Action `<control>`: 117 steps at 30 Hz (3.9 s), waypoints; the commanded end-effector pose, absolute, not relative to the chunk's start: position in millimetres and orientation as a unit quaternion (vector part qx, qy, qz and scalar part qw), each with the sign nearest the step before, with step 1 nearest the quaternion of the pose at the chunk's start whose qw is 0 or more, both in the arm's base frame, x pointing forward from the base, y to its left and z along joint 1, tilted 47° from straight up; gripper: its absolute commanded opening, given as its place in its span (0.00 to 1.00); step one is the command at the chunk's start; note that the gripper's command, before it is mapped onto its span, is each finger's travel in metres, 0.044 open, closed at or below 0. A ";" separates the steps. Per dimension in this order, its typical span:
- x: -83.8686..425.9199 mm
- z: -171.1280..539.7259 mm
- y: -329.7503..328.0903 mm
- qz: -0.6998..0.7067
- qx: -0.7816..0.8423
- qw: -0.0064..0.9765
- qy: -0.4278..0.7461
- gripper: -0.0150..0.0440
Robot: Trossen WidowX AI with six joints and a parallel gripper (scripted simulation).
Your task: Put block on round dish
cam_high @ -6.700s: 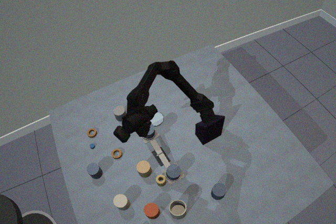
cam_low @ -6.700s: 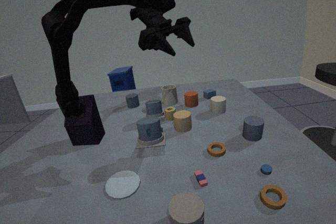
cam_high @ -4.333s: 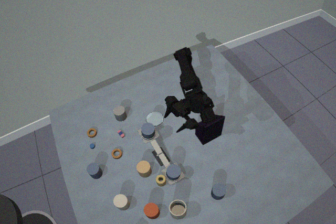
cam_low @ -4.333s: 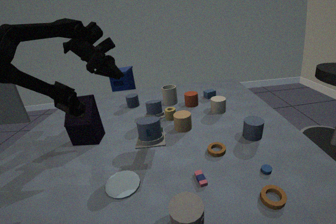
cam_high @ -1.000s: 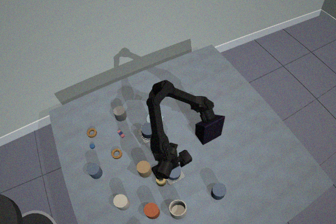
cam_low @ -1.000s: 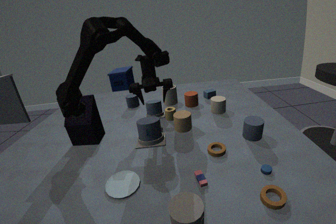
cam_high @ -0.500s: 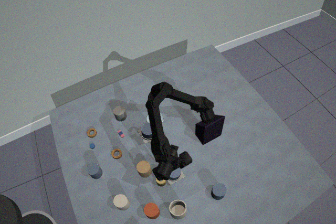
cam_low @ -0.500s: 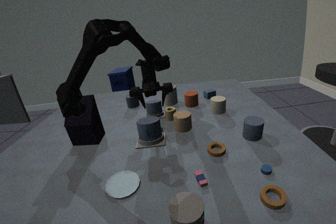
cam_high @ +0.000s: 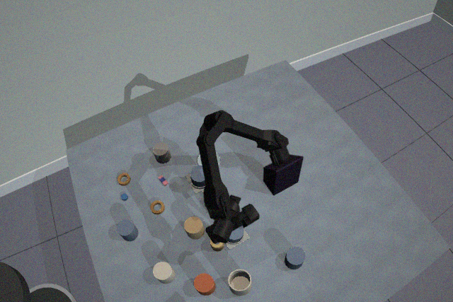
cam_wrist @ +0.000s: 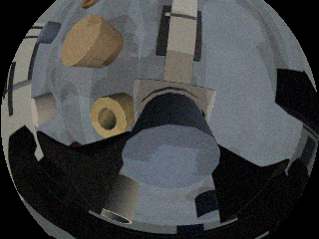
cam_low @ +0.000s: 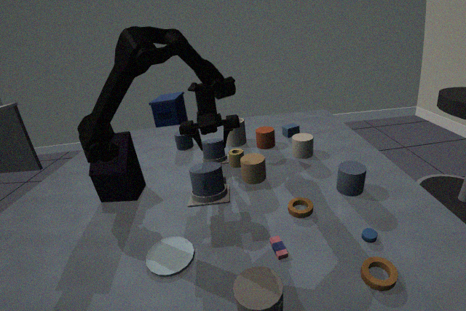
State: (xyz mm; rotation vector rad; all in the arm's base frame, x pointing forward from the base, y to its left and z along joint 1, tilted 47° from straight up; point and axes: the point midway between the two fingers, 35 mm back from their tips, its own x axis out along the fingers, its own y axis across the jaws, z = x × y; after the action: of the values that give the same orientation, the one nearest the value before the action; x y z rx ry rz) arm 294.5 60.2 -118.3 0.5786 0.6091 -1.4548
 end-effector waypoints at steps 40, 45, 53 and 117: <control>299.9 -85.1 101.0 -0.643 0.258 0.668 0.273 0.25; 299.9 -80.9 105.7 -0.643 0.258 0.668 0.273 0.25; 299.6 -73.9 113.1 -0.643 0.258 0.668 0.273 0.25; 291.9 -32.5 150.5 -0.644 0.253 0.668 0.273 0.25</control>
State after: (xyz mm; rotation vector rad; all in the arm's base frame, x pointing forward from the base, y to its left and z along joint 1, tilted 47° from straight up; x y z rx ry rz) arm 291.7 150.3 -32.1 0.5701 0.6151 -1.4548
